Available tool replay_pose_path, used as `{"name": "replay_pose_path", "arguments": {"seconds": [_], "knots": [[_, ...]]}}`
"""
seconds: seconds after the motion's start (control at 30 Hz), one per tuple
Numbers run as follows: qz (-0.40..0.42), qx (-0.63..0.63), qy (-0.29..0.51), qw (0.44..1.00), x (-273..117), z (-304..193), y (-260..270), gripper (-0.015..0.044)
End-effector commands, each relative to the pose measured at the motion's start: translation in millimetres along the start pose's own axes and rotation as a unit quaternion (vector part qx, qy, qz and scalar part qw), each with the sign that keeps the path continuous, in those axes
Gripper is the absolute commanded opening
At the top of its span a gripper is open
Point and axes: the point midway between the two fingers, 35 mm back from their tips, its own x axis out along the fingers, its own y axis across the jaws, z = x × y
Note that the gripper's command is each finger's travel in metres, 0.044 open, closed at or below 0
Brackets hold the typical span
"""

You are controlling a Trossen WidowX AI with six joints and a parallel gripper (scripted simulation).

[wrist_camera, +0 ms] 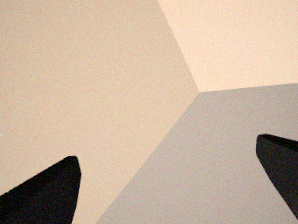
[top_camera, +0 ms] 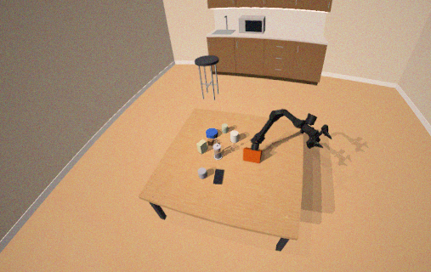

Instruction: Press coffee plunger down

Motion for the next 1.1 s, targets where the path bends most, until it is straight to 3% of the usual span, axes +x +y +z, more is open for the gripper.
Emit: {"name": "replay_pose_path", "arguments": {"seconds": [0.0, 0.27, 0.53, 0.77, 1.07], "knots": [[0.001, 0.002, 0.001, 1.000, 0, -1, 1, 0.0426], [0.091, 0.148, 0.080, 0.981, -29, -67, 76, 0.0440], [0.185, 0.337, 0.201, 0.901, -97, -133, 176, 0.0440], [0.226, 0.478, 0.344, 0.776, -177, -176, 257, 0.0440], [0.226, 0.597, 0.540, 0.548, -310, -196, 347, 0.0440]]}}
